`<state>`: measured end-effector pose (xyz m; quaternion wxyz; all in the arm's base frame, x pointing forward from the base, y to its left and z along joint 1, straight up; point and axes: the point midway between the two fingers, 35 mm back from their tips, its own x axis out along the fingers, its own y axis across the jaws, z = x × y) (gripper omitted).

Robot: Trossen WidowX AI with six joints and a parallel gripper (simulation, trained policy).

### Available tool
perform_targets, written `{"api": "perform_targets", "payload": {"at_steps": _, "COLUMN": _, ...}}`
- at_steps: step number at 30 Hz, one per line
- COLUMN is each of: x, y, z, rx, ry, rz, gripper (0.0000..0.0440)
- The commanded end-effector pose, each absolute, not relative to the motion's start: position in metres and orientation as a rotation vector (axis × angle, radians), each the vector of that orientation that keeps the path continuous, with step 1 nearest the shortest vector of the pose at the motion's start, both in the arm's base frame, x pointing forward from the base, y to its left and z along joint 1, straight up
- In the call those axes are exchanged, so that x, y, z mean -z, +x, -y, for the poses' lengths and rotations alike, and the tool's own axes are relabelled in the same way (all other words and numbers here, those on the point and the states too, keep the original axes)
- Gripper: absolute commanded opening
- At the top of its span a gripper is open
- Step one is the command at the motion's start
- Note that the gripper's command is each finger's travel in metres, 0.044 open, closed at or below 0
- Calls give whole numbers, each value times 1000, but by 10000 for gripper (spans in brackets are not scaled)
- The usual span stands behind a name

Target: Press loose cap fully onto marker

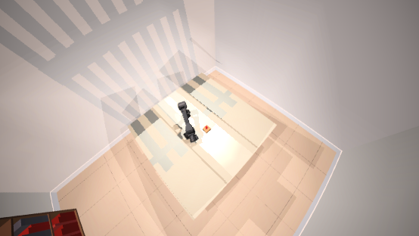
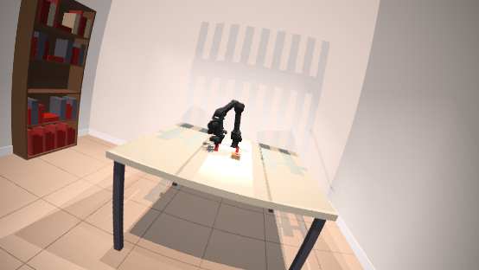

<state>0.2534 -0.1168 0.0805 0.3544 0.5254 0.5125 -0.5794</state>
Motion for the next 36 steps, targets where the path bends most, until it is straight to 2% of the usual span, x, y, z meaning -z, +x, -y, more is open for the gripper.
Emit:
{"api": "perform_targets", "payload": {"at_steps": 1, "x": -69, "y": 251, "z": 116, "rx": 1481, "ry": 1342, "rz": -1349, "gripper": 275}}
{"api": "perform_targets", "payload": {"at_steps": 5, "x": -62, "y": 249, "z": 117, "rx": 1469, "ry": 1317, "rz": -1355, "gripper": 261}}
{"api": "perform_targets", "payload": {"at_steps": 9, "x": -59, "y": 248, "z": 117, "rx": 1458, "ry": 1294, "rz": -1357, "gripper": 225}}
{"api": "perform_targets", "payload": {"at_steps": 15, "x": -68, "y": 250, "z": 120, "rx": 1431, "ry": 1271, "rz": -1324, "gripper": 80}}
{"api": "perform_targets", "payload": {"at_steps": 23, "x": -90, "y": 267, "z": 123, "rx": 1360, "ry": 1260, "rz": -1243, "gripper": 104}}
{"api": "perform_targets", "payload": {"at_steps": 36, "x": -127, "y": 291, "z": 100, "rx": 1263, "ry": 1250, "rz": -1192, "gripper": 98}}
